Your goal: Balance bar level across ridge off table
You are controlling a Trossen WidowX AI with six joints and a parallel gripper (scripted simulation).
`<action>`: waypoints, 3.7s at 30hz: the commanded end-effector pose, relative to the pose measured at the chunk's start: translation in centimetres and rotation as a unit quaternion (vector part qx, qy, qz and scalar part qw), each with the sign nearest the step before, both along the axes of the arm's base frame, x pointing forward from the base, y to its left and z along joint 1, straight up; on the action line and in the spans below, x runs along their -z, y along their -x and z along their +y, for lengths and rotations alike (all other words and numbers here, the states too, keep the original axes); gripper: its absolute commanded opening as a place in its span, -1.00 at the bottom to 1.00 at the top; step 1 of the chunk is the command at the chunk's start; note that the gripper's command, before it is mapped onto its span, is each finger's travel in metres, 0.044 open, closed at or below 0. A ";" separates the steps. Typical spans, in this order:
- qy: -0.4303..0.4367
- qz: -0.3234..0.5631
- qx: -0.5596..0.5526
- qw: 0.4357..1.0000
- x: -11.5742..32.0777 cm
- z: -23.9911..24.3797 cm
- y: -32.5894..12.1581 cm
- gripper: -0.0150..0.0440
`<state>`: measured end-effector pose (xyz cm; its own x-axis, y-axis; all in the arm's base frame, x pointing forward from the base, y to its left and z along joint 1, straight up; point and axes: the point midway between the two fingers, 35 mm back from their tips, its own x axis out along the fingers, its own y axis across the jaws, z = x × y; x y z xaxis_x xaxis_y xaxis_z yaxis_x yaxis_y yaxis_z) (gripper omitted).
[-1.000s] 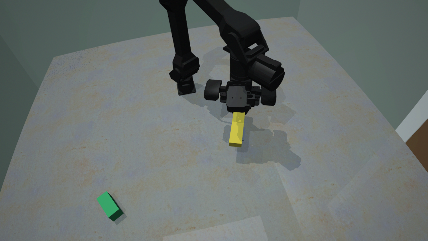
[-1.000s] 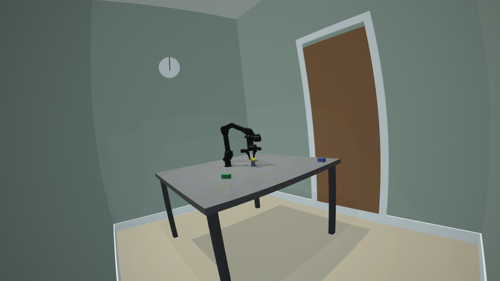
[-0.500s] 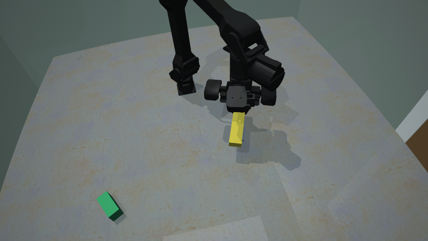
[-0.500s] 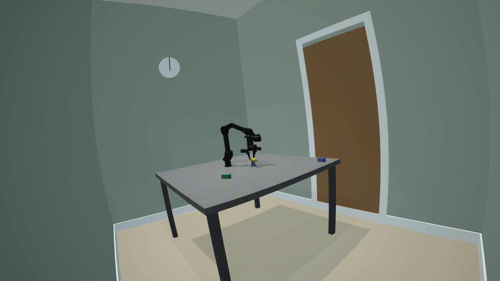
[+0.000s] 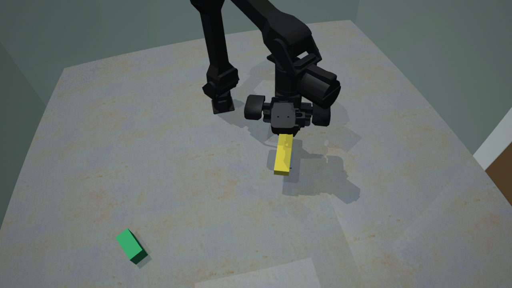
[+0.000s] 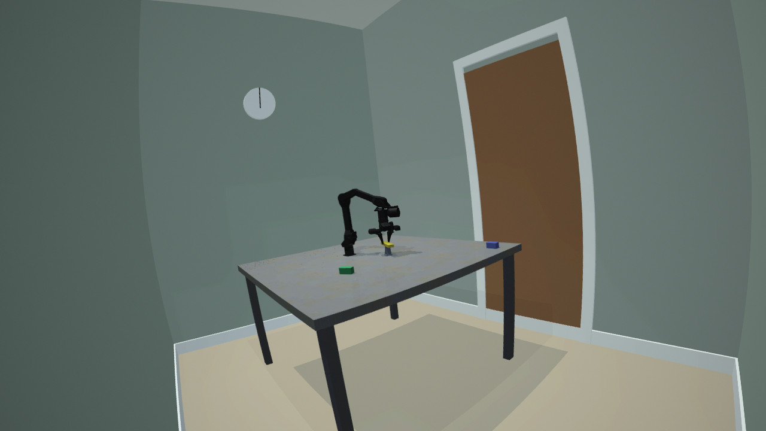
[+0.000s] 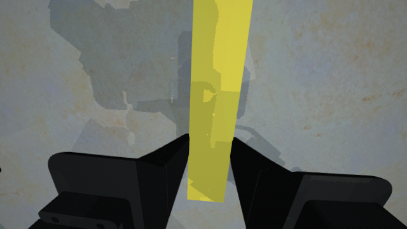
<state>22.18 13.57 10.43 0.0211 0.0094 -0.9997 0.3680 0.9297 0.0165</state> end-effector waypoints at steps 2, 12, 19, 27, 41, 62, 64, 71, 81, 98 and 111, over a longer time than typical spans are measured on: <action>-0.001 0.001 0.002 1.000 0.0 0.0 0.0 -0.49; -0.001 0.001 0.002 1.000 0.1 0.0 0.0 -0.49; -0.001 0.001 0.002 1.000 0.1 0.0 0.0 -0.49; 0.000 0.000 0.000 1.000 0.0 0.0 0.0 -0.49; 0.000 0.000 0.000 1.000 0.0 0.0 0.0 -0.49; 0.000 0.000 0.000 1.000 0.0 0.0 0.0 0.07; 0.000 0.000 0.000 1.000 0.0 0.0 0.0 0.07; 0.000 0.000 0.000 1.000 0.0 0.0 0.0 0.07; 0.000 0.000 0.000 1.000 0.0 0.0 0.0 0.08; 0.000 0.000 0.000 1.000 0.0 0.0 0.0 0.09; 0.000 0.000 0.000 1.000 0.0 0.0 0.0 0.14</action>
